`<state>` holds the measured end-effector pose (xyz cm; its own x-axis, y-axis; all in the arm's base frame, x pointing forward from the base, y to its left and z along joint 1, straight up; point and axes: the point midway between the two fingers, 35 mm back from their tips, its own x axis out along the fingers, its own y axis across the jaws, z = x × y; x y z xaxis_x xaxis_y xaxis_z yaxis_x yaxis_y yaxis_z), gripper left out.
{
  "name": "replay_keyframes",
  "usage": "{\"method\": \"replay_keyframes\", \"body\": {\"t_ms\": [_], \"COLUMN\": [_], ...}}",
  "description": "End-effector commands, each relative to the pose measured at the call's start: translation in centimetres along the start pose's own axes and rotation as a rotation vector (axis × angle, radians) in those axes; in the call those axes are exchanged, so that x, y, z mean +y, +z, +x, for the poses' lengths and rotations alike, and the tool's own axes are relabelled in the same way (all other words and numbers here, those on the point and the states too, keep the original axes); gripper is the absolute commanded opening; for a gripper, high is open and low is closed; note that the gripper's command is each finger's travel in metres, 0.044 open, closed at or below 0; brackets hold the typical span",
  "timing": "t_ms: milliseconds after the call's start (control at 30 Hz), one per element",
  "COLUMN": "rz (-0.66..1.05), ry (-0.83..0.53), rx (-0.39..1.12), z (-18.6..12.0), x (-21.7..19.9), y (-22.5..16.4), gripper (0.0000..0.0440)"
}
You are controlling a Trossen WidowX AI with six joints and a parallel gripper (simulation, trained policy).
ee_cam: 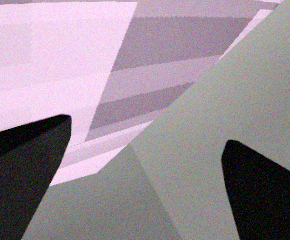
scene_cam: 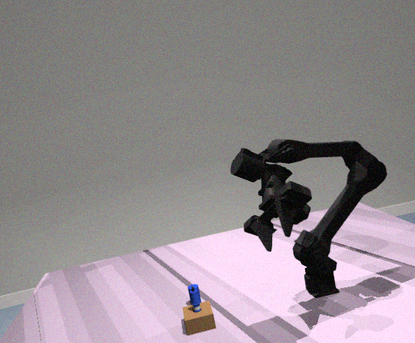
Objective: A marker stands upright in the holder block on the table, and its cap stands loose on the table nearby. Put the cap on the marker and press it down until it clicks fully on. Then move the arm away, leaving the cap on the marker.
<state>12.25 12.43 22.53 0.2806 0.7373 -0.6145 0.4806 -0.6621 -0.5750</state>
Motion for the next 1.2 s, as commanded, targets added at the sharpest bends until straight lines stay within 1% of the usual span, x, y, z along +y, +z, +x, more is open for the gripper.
{"method": "replay_keyframes", "body": {"t_ms": [0,1167], "rz": [0.022,0.33], "ry": [0.018,0.191], "rx": [-0.008,-0.075], "z": [-0.1,-1.2], "x": [0.4,5.9], "y": [-0.2,-3.2], "gripper": [0.0322,0.0321]}}
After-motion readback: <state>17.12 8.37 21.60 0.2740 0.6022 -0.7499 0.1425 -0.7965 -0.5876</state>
